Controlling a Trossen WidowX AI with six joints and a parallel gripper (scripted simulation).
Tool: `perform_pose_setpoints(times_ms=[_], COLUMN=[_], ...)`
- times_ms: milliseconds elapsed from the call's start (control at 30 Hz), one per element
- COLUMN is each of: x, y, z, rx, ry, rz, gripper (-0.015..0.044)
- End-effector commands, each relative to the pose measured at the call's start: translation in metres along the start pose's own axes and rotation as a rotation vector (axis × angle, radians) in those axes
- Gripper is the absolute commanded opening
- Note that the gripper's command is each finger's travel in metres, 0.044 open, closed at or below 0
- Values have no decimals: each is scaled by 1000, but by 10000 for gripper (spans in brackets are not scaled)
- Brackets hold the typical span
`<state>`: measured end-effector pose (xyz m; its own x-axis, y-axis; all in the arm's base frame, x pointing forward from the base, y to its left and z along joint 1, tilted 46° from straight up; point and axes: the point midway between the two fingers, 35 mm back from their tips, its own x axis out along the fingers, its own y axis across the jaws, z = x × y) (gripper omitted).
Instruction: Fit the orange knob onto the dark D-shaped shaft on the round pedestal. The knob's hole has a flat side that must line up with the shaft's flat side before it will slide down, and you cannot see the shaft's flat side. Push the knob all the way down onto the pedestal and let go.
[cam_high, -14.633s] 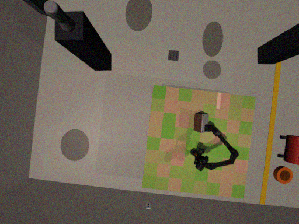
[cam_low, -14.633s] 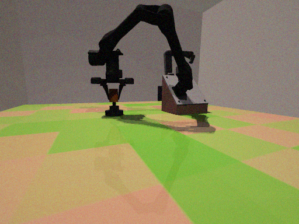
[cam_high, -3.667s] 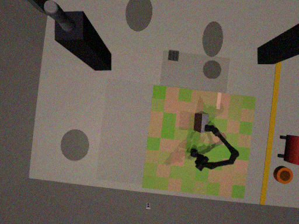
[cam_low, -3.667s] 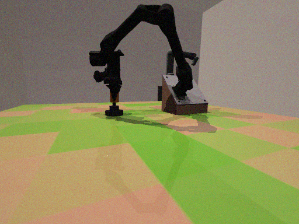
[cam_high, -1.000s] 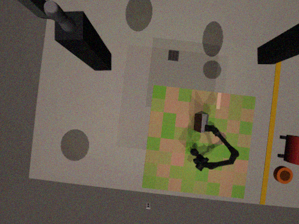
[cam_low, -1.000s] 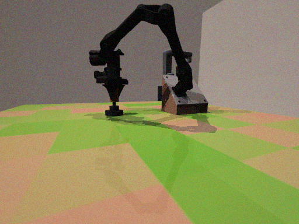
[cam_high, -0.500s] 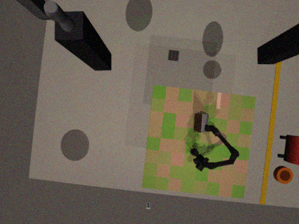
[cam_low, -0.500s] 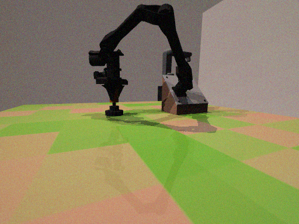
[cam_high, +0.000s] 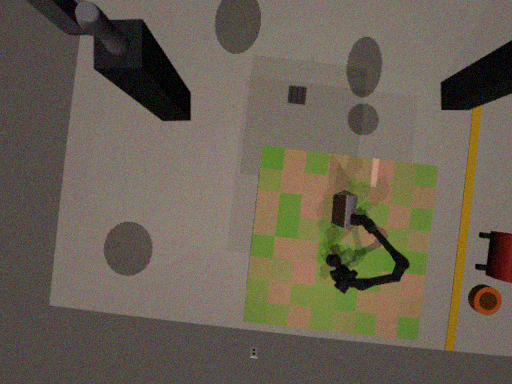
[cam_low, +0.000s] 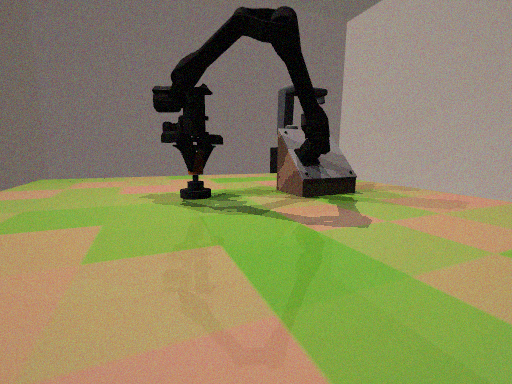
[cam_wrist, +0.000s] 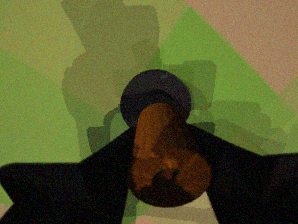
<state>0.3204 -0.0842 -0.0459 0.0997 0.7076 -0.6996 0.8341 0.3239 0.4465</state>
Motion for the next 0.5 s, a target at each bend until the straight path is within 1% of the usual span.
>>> perform_pose_setpoints(times_ms=[0, 467], x=[0, 1], y=[-1, 1], z=[0, 1], rx=[32, 32], ry=[-3, -3], rz=[-1, -1], gripper=[0, 0])
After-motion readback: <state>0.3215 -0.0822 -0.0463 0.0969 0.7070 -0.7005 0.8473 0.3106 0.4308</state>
